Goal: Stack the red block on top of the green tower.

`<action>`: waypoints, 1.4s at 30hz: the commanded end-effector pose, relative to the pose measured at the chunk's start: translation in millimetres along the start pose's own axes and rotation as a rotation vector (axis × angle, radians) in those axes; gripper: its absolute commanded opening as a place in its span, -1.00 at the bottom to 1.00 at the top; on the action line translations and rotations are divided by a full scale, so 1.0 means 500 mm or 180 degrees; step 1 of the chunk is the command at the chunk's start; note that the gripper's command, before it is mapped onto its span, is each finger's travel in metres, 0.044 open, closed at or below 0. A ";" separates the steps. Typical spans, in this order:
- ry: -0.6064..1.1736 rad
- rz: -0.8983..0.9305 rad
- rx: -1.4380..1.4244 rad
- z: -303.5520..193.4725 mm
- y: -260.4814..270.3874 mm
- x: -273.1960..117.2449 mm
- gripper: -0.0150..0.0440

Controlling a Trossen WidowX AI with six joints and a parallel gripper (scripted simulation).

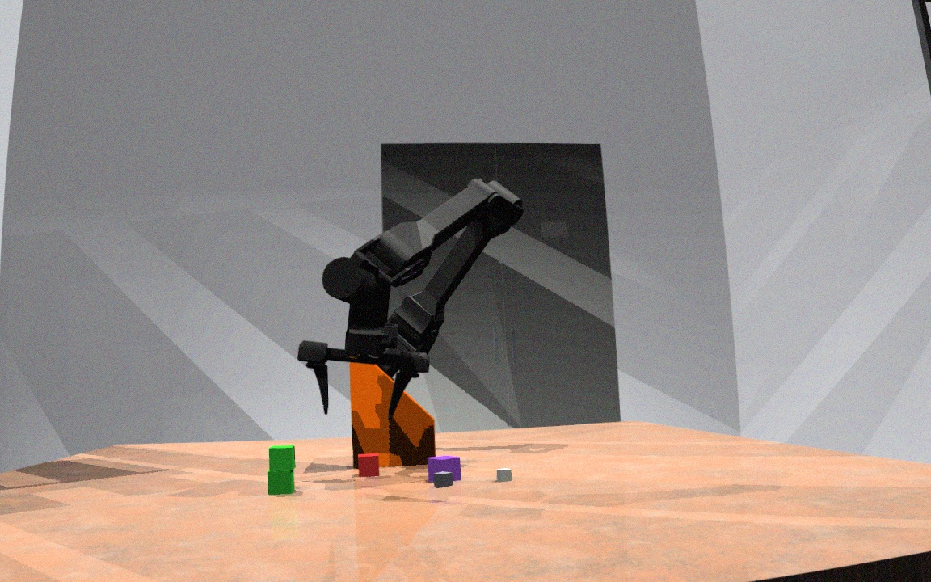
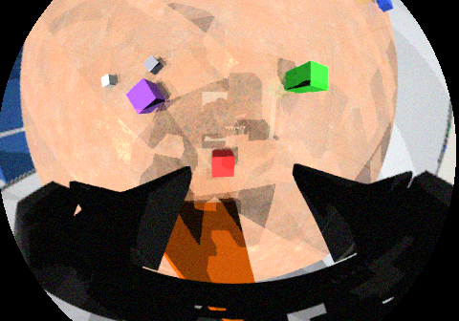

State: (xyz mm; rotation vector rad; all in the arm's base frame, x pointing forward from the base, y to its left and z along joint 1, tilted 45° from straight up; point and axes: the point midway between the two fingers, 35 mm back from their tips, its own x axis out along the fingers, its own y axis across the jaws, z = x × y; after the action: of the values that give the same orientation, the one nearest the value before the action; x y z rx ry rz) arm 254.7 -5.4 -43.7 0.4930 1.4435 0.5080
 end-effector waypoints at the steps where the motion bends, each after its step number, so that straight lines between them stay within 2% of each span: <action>1: 0.0063 0.0403 0.0175 -0.049 0.016 -0.007 1.00; 9: 0.0062 0.0423 0.0184 -0.051 0.017 -0.008 1.00; 18: 0.0062 0.0429 0.0185 -0.051 0.029 0.079 1.00; 42: 0.0063 0.0430 0.0186 -0.050 0.037 0.137 1.00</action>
State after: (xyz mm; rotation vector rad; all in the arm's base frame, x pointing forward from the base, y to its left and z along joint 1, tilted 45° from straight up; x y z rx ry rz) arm 237.9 45.3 -84.9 0.6254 1.4420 0.5781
